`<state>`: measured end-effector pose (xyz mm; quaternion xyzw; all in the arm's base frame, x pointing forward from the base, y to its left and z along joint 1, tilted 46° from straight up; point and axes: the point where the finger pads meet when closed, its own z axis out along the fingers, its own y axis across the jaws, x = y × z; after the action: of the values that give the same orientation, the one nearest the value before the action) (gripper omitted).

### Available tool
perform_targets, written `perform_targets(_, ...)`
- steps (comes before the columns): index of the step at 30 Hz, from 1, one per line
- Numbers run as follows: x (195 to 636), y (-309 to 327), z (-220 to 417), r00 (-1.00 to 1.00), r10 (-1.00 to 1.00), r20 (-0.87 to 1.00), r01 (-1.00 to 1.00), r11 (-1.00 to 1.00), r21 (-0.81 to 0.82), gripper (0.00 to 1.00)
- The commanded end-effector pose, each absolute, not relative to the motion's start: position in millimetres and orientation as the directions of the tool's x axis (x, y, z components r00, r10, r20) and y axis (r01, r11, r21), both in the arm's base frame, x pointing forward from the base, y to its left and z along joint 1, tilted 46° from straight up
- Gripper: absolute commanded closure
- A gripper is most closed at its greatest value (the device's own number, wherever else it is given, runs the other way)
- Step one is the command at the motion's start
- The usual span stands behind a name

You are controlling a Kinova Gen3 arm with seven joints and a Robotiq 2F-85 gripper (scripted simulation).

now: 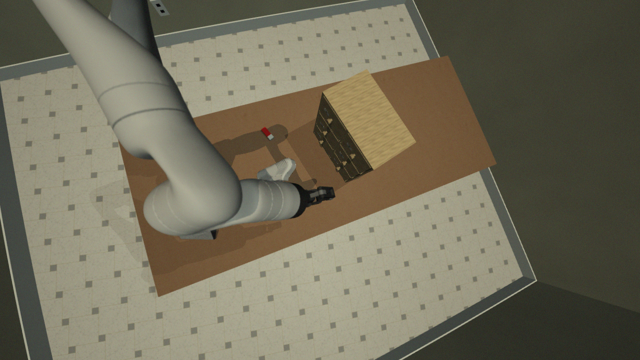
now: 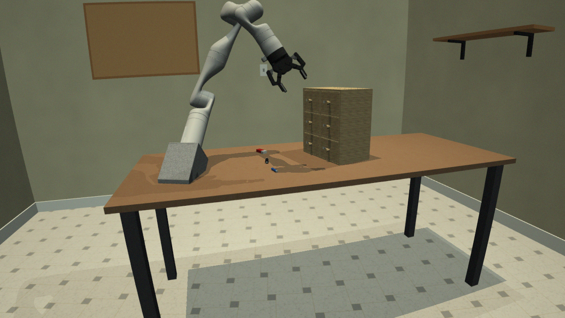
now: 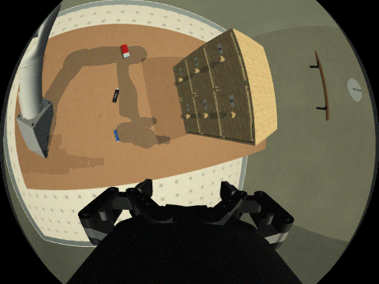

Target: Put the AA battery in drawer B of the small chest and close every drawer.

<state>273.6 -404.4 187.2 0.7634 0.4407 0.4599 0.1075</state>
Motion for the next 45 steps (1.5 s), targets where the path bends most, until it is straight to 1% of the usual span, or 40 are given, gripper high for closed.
perform_targets(1,273,-405,188,0.190,0.772,0.606,0.573,-0.588,0.570,0.00)
perform_targets(20,273,-405,188,0.186,0.773,0.607,0.576,-0.586,0.570,0.00)
perform_targets(26,271,-400,199,0.125,0.778,0.616,0.637,-0.539,0.552,0.00)
perform_targets(32,253,-391,217,0.041,0.768,0.640,0.769,-0.433,0.471,0.00)
perform_targets(34,253,-391,217,0.041,0.768,0.640,0.769,-0.433,0.471,0.00)
perform_targets(41,219,-388,235,0.030,0.745,0.666,0.891,-0.322,0.320,0.00)
perform_targets(45,209,-388,240,0.039,0.741,0.671,0.913,-0.299,0.277,0.00)
